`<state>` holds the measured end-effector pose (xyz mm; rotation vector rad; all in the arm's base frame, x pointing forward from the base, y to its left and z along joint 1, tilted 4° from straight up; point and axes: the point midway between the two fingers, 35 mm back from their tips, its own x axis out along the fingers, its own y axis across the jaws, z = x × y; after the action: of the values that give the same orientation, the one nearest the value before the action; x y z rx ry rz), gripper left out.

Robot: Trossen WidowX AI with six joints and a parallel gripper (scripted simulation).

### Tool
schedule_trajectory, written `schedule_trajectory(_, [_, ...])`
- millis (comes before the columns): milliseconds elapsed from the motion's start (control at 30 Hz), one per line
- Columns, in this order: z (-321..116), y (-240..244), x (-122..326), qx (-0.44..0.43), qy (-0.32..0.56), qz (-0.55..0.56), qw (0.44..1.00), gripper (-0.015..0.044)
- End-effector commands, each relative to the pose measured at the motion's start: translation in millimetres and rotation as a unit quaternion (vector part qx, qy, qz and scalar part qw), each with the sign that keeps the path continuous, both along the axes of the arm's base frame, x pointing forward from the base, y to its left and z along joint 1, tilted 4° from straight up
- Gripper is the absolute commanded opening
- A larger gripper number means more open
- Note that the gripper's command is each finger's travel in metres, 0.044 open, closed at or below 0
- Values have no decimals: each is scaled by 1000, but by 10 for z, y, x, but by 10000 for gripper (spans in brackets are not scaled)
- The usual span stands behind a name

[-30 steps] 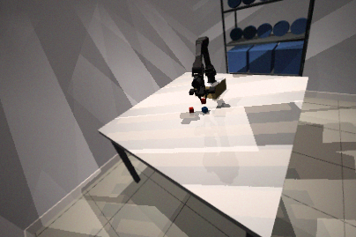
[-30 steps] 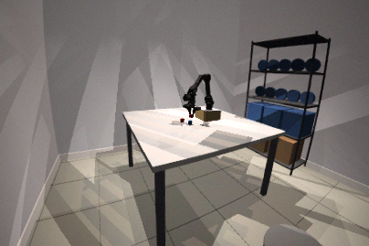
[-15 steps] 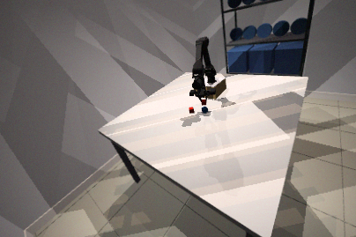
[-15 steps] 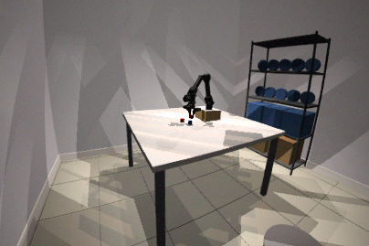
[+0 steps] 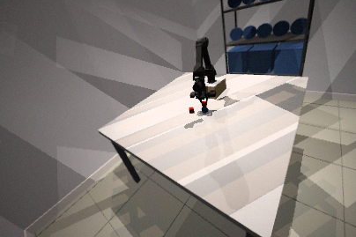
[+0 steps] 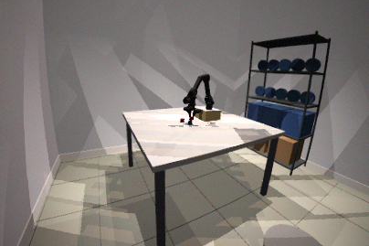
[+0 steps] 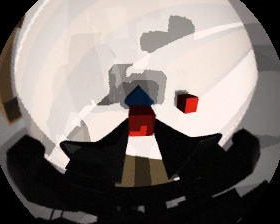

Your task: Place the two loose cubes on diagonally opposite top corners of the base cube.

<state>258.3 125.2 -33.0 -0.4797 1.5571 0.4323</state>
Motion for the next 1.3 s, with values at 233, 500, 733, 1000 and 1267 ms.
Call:
schedule_trajectory(233, [-25,3,-10,2,1,-2,1000,105])
schedule_trajectory(500, [-25,3,-10,2,1,-2,1000,105])
schedule_trajectory(733, [-25,3,-10,2,1,-2,1000,205])
schedule_trajectory(1000, [90,1,-4,0,1,0,1000,205])
schedule_trajectory(1267, [183,4,-1,0,1,0,1000,205])
